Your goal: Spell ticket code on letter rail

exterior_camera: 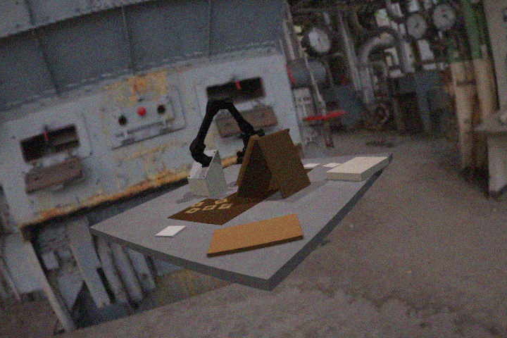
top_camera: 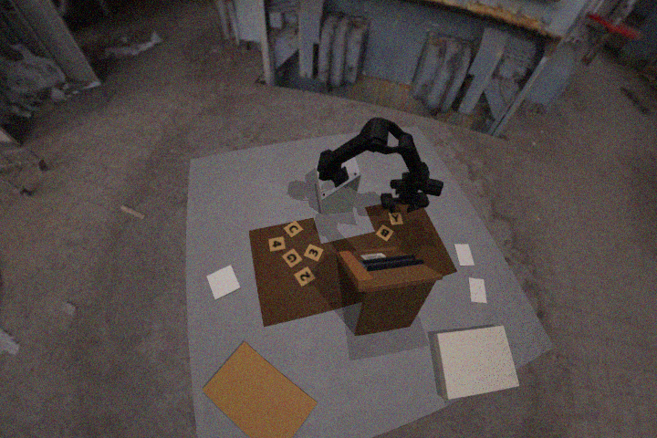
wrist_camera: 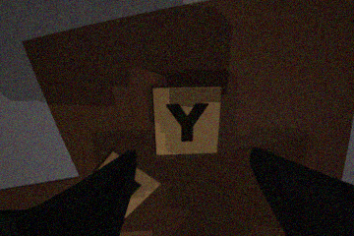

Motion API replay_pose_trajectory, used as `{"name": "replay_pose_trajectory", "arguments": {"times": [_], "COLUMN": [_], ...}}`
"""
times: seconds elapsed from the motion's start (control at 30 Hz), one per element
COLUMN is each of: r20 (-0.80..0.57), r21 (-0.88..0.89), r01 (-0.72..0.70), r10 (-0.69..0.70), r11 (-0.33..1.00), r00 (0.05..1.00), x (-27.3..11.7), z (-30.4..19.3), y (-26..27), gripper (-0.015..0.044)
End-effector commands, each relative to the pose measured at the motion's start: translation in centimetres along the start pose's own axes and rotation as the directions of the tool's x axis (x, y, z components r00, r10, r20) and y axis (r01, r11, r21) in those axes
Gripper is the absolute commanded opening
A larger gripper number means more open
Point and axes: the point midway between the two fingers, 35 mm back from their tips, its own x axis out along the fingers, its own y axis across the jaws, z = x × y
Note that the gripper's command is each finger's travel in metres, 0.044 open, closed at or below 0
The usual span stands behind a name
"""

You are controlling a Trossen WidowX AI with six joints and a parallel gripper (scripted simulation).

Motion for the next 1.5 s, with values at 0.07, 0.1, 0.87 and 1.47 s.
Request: {"name": "replay_pose_trajectory", "arguments": {"times": [0.07,0.1,0.87,1.47], "r20": [0.005,0.005,0.005,0.004], "r21": [-0.011,-0.011,-0.011,-0.011], "r01": [-0.010,-0.010,-0.010,-0.011], "r10": [0.010,0.010,0.010,0.011], "r11": [1.000,1.000,1.000,1.000], "r00": [1.000,1.000,1.000,1.000], "x": [2.8,3.2,3.9,5.3], "z": [0.1,0.1,0.1,0.1], "y": [0.1,0.1,-0.1,0.0], "gripper": [0.0340,0.0340,0.0340,0.0340]}}
